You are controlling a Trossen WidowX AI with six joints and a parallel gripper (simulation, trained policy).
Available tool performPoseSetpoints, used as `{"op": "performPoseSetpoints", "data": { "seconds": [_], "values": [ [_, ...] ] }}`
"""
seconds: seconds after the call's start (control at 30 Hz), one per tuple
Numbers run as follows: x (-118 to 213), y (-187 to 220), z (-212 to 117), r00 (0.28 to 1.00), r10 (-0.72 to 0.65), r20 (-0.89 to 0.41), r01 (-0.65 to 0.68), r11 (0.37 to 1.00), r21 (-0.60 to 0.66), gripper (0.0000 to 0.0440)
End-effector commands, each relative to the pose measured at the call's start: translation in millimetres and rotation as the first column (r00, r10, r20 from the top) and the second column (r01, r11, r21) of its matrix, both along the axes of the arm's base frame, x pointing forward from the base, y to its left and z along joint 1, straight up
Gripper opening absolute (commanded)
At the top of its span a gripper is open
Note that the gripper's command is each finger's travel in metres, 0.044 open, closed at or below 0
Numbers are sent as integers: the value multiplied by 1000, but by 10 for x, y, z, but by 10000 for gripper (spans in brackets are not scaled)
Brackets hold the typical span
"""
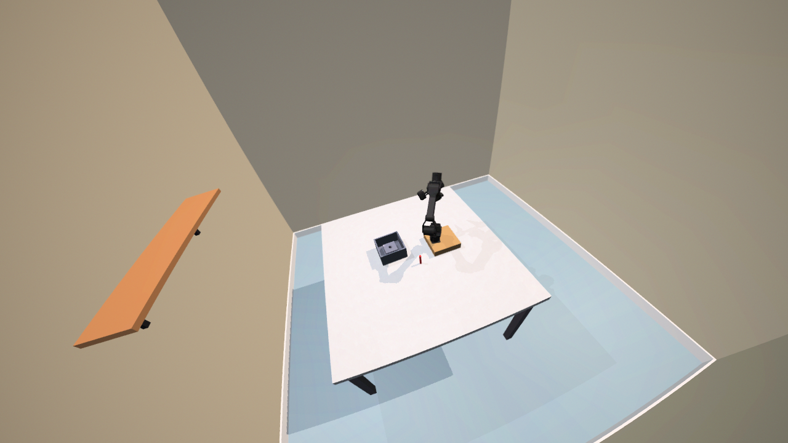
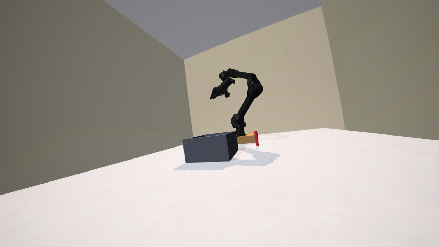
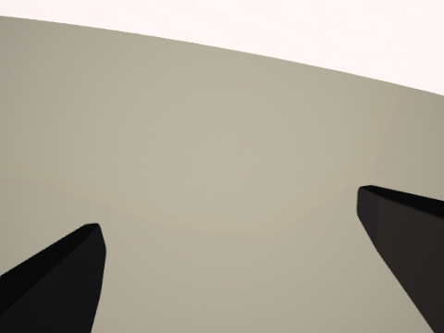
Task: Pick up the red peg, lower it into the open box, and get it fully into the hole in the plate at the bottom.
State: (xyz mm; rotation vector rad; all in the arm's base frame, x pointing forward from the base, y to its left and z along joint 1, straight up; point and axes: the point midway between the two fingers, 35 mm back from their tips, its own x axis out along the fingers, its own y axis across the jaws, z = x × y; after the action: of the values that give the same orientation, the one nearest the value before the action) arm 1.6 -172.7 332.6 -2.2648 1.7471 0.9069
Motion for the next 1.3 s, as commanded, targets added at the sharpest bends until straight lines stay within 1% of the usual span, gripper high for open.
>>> {"op": "performPoseSetpoints", "data": {
  "seconds": [0.0,0.03,0.07,0.3,0.43,0.6,0.73,0.9,1.1,1.27],
  "values": [
    [8,-7,-2,1000,15,-14,-15,1000,1,420],
    [21,-12,-12,999,33,-28,-32,999,6,435],
    [41,-15,-23,998,54,-43,-54,998,12,440],
    [249,-60,-173,953,262,-154,-251,964,87,440],
    [383,-75,-275,901,381,-207,-358,923,139,440],
    [559,-71,-400,812,521,-264,-481,853,204,440],
    [702,-49,-497,722,623,-302,-568,782,256,440],
    [881,1,-611,589,732,-342,-660,680,320,440],
    [1088,96,-739,405,832,-379,-744,541,393,440],
    [1252,200,-838,237,886,-399,-790,415,451,440]
  ]
}}
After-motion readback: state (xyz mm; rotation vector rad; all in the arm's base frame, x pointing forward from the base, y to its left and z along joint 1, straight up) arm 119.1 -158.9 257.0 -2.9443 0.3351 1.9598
